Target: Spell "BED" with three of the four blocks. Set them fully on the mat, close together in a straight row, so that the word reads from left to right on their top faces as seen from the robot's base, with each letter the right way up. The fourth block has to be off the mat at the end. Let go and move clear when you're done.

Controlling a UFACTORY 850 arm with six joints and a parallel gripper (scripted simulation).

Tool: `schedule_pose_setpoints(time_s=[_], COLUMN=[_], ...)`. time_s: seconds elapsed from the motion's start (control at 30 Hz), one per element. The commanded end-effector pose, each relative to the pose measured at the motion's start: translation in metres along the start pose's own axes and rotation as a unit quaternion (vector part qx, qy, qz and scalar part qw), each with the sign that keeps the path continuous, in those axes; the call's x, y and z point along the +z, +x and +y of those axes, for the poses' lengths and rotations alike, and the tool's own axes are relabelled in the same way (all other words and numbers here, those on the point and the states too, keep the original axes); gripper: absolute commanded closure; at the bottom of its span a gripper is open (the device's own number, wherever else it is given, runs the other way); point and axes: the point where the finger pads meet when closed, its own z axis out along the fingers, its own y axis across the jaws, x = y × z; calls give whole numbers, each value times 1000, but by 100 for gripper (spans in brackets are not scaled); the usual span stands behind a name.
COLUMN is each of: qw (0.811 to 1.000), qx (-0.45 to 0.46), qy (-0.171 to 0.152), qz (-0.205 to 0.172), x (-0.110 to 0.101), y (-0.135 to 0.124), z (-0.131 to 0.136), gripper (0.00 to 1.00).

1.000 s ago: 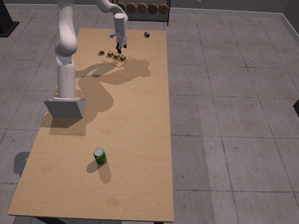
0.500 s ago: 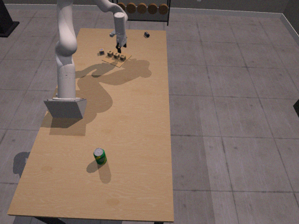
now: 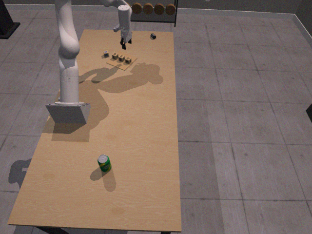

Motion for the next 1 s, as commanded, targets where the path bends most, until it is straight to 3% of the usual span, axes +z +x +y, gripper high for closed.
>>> schedule_pose_setpoints(time_s=[0.0, 0.97], qw=[1000, 1000], qx=[0, 0], qy=[-1, -1], qz=[0, 0], x=[-14, -21], y=[0, 0], z=[1, 1], gripper=[0, 0])
